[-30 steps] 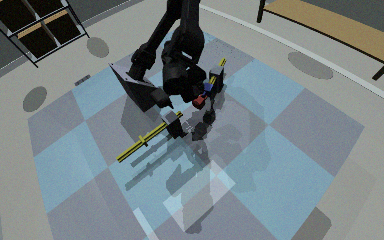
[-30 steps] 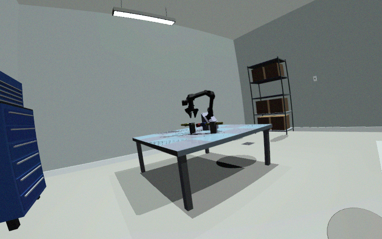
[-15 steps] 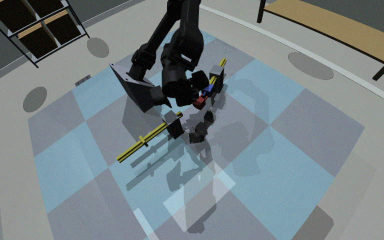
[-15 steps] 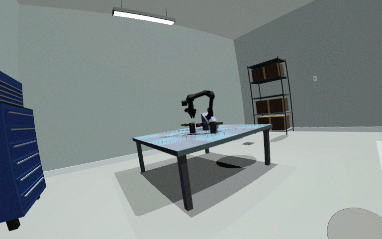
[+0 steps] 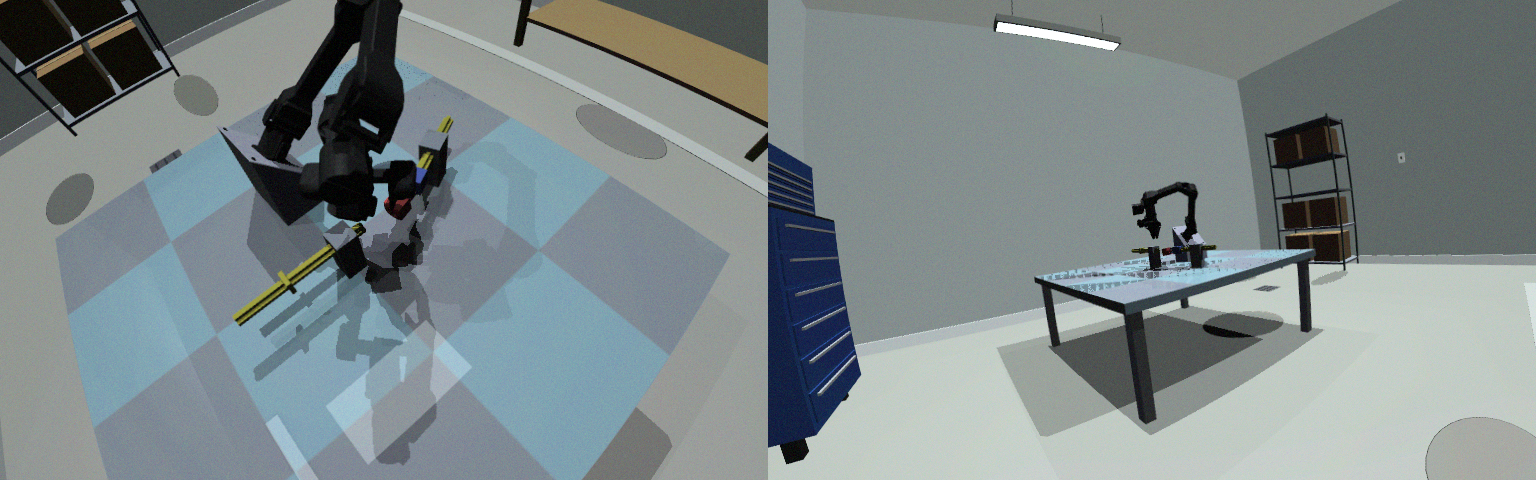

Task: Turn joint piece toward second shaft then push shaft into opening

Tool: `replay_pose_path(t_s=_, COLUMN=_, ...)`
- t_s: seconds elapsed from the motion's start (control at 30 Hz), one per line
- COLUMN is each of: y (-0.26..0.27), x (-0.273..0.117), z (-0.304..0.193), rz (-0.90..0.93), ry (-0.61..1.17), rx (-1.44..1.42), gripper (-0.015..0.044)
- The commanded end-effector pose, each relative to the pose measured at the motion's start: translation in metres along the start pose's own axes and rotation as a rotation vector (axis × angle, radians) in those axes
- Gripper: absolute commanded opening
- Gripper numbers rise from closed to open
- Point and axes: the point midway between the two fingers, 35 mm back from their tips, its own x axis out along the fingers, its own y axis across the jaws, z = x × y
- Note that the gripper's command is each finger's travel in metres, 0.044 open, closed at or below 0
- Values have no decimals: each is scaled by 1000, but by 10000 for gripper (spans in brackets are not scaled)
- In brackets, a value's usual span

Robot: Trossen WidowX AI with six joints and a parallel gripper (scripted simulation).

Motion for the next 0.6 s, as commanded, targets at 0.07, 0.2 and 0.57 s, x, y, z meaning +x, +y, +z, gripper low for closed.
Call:
replay_pose_path(t_s=0.07, y=0, x=3, z=0, rz=13, ry=19, rx=187, gripper=440)
replay_pose_path(t_s=0.2, y=0, x=5, z=1, rz=17, ry=31, rx=314, gripper=440)
replay_pose_path(t_s=0.57, y=-1, x=9, z=2, rz=22, ry=58, rx=584, gripper=440)
